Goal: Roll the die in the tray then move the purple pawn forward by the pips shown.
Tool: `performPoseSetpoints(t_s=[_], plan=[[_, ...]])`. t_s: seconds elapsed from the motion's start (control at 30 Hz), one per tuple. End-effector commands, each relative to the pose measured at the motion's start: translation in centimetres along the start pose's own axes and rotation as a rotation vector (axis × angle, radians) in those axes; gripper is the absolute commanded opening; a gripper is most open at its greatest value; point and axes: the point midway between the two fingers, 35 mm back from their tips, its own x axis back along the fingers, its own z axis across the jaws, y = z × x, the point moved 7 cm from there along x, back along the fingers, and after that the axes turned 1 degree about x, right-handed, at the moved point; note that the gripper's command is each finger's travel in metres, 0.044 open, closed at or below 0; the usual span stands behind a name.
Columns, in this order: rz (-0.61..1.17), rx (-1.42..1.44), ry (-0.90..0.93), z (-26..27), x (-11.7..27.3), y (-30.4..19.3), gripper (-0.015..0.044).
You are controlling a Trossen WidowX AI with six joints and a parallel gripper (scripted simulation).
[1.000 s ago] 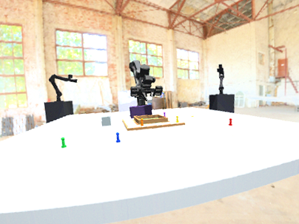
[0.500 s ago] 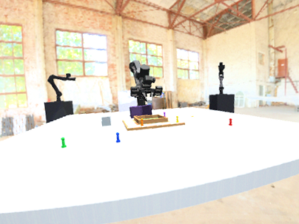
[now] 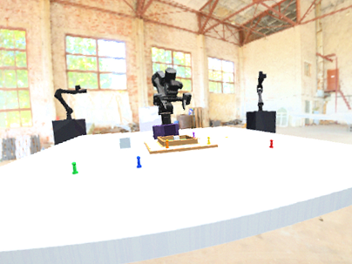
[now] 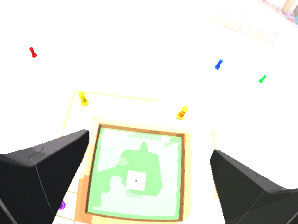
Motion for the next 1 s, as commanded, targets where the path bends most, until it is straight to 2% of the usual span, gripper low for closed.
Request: performPoseSetpoints(t_s=[0.0,0.43,0.53,0.6,0.67,0.9,0.97], plan=[[0.113,-0.004,-0.001,0.0,-0.6,0.5,0.0440],[0.743,-0.007,0.012,-0.2,-6.0,3.0,0.0440],[0.806,-0.009,0.013,-0.2,-6.7,3.1,0.0440],[0.750,0.000,0.011,-0.2,-6.2,3.0,0.0440],[0.755,-0.015,0.009,0.7,-6.1,2.6,0.0387],[0.815,-0.158,-0.033,8.7,-4.2,-1.9,0.0204],[0.829,-0.190,-0.051,10.5,-3.6,-3.1,0.0200]])
